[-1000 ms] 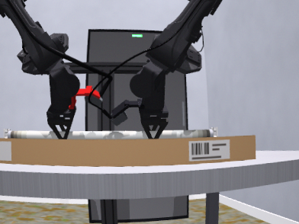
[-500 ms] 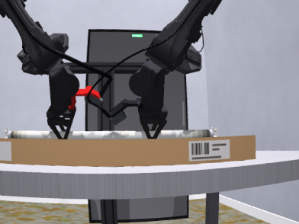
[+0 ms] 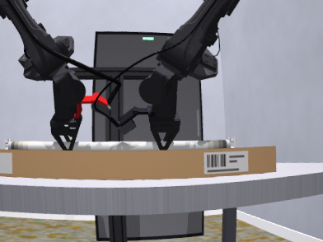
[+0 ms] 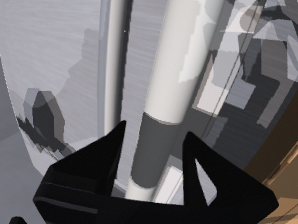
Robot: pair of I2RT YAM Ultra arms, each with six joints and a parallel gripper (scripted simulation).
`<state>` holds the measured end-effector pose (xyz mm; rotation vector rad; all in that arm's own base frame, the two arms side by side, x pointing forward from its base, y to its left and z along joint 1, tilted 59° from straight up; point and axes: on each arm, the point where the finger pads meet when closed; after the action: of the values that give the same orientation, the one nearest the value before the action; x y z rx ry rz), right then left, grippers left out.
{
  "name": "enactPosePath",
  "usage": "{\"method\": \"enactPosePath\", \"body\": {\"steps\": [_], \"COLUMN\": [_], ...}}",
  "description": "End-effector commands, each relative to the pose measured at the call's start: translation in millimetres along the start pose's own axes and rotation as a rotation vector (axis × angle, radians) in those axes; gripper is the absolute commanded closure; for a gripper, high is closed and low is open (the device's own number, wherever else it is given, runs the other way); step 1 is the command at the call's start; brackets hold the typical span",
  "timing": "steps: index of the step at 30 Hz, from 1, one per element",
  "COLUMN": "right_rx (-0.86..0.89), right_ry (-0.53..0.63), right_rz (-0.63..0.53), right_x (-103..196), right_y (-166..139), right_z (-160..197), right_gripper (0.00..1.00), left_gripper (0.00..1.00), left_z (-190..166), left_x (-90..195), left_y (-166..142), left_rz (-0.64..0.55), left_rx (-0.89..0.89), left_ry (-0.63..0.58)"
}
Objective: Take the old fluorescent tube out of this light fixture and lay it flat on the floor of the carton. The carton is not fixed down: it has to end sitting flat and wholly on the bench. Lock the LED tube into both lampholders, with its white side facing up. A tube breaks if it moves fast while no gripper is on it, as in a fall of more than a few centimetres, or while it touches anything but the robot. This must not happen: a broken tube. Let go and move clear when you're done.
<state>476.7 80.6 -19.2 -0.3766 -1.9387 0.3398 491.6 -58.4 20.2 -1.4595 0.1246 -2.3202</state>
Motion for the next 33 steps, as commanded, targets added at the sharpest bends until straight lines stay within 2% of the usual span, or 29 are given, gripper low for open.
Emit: {"method": "enactPosePath", "body": {"steps": [1,2,24,25,33], "right_rx": [0.025,0.025,0.02,0.016,0.013], "right_ry": [-0.021,-0.021,-0.024,-0.04,-0.077], "right_rz": [-0.033,-0.033,-0.032,-0.037,-0.019], "right_x": [13.2,13.2,8.7,17.5,14.5], "right_y": [12.4,12.4,12.1,9.6,8.7], "right_z": [-3.2,-3.2,-1.7,-3.7,-7.0], "right_gripper": [0.51,0.89,0.89,0.89,0.89], "left_gripper": [0.89,0.89,0.89,0.89,0.89], "left_z": [-1.7,-1.7,-2.1,-4.0,1.3], "left_x": [13.8,13.8,9.6,14.0,12.5], "left_y": [13.1,13.1,13.5,11.6,9.9], "left_rz": [-0.034,-0.034,-0.035,-0.037,-0.021], "left_rx": [-0.025,-0.025,-0.023,-0.027,-0.023], "left_ry": [0.01,0.01,0.016,0.02,0.064]}}
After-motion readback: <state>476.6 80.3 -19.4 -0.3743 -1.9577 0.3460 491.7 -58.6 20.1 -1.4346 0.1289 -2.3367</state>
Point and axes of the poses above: on each arm, the point where the finger pads meet when closed, its own x axis back along the fingers, its own z axis across the jaws, y = z × x, and after that the axes turned 4 degrees about x, right-handed
